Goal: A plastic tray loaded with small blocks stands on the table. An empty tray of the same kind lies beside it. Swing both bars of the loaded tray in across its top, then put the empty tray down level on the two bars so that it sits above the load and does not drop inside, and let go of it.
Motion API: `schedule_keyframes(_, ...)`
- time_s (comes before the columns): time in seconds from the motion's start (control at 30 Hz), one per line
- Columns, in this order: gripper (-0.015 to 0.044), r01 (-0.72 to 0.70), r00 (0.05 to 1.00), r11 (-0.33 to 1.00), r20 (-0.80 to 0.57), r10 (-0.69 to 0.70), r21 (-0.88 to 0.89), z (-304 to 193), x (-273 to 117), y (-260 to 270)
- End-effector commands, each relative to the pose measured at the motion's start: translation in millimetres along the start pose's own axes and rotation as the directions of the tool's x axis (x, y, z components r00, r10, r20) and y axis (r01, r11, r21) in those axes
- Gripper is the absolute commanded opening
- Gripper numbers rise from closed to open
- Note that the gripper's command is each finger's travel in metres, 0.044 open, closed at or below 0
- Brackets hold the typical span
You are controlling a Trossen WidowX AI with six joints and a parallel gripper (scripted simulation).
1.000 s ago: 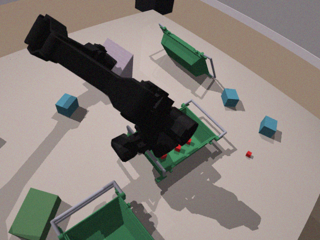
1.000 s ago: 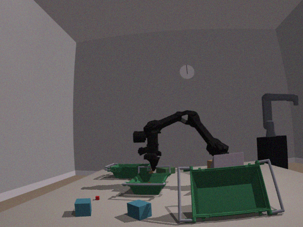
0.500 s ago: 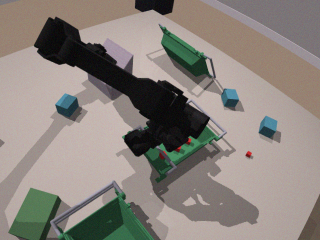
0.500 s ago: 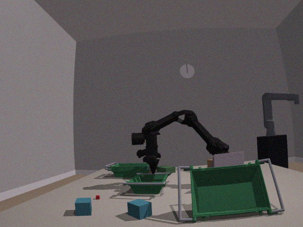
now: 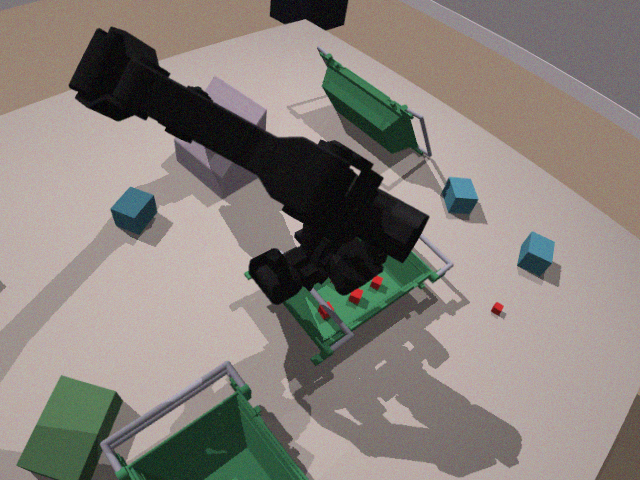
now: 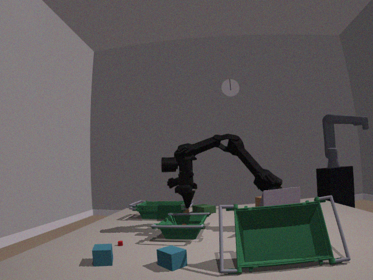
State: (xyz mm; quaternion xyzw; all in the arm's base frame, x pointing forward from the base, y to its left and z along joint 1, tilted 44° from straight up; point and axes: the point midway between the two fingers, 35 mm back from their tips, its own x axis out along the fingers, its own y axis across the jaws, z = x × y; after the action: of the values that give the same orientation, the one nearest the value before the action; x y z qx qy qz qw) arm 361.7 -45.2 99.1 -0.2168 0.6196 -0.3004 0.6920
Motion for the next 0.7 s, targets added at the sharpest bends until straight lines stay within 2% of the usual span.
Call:
schedule_keyframes(0.0, 0.0085, 0.0, 1.0, 1.0, -0.001, 0.0, -0.004, 0, 1, 0)
schedule_keyframes(0.53, 0.0085, 0.0, 1.0, 1.0, -0.001, 0.0, -0.004, 0, 1, 0)
schedule_keyframes(0.67, 0.0085, -0.003, 1.0, 1.0, -0.001, 0.003, -0.003, 2, -19, 2)
